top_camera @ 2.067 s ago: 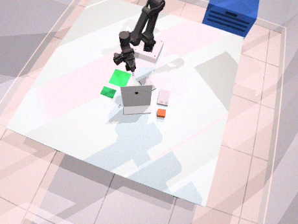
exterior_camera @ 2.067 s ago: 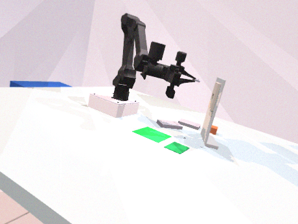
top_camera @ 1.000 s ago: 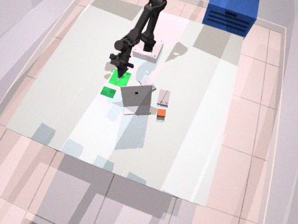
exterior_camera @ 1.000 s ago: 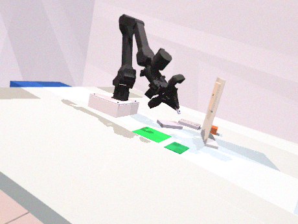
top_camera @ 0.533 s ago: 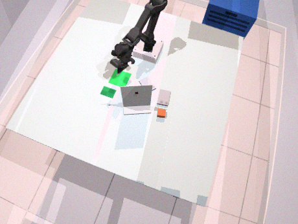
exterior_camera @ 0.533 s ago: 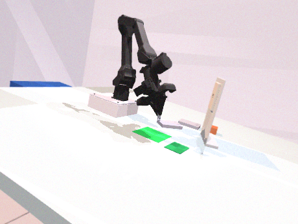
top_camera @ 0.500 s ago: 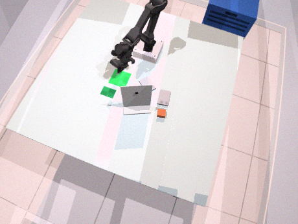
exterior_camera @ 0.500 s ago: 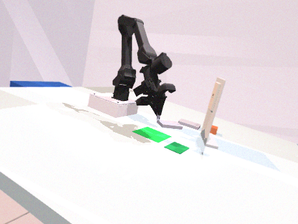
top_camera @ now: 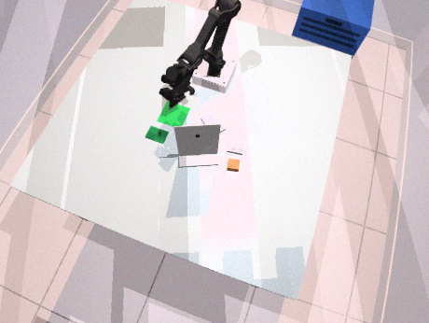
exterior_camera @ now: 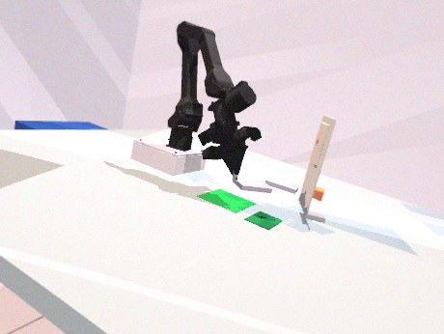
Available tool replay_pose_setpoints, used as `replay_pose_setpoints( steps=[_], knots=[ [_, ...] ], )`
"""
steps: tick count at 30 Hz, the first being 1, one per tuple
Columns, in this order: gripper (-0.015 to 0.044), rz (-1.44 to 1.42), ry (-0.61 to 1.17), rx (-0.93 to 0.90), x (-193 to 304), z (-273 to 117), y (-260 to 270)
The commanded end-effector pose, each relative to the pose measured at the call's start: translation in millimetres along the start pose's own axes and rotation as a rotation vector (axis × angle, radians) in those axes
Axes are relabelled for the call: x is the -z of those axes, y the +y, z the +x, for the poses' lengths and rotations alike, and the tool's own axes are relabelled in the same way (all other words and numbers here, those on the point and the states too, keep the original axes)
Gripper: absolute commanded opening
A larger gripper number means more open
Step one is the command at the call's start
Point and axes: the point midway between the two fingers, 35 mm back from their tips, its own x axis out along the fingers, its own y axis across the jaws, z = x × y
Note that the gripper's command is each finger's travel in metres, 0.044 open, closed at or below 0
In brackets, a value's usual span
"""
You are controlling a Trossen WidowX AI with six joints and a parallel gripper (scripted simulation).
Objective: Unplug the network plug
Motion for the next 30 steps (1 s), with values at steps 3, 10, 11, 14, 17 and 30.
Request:
replay_pose_setpoints(
  steps=[3, 10, 11, 14, 17, 30],
  knots=[
    [0.0, -0.005, -0.003, 0.017, -0.5, 8.3, -8.1],
    [0.0, -0.004, -0.002, 0.018, -0.6, 15.1, -12.3],
    [0.0, -0.004, -0.002, 0.018, -0.6, 16.0, -12.9],
    [0.0, -0.003, -0.001, 0.018, -0.6, 18.8, -14.9],
    [0.0, -0.003, -0.001, 0.019, -0.6, 21.5, -16.8],
    [0.0, -0.001, 0.001, 0.021, -0.6, 32.5, -25.9]
  ],
)
